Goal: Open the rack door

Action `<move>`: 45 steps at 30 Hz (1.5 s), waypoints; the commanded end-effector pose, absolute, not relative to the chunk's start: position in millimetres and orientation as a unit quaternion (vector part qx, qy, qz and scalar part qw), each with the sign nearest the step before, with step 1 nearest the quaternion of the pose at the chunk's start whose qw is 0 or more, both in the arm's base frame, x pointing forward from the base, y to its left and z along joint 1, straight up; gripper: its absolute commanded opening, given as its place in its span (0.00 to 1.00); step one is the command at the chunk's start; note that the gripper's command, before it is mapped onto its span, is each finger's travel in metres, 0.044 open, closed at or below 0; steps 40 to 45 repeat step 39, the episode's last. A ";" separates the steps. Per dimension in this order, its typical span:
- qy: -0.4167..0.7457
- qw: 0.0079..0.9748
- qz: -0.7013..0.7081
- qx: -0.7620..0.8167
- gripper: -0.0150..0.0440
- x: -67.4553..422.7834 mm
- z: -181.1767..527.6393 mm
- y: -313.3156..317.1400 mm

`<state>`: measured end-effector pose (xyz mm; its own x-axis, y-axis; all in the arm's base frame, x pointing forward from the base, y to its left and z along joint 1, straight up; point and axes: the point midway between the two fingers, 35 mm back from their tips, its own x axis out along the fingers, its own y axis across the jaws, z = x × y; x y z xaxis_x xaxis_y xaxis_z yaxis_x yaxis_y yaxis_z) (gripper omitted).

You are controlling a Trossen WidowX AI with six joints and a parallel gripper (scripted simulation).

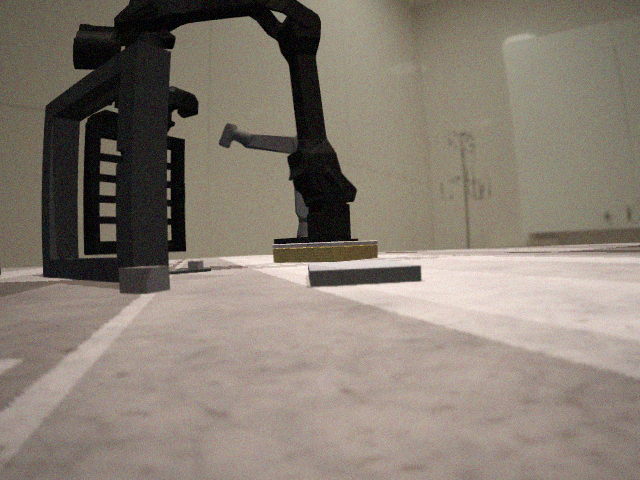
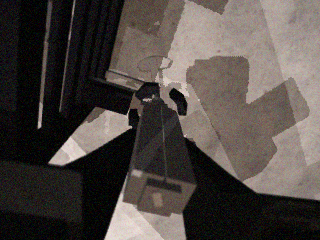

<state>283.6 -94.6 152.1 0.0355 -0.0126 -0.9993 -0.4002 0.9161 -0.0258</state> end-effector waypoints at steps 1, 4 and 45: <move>0.682 0.700 0.147 -0.155 0.43 282.1 152.2 -92.8; 0.682 0.700 0.147 -0.155 0.56 282.1 152.2 -92.8; 0.678 0.704 0.144 -0.158 0.76 282.5 186.8 -93.7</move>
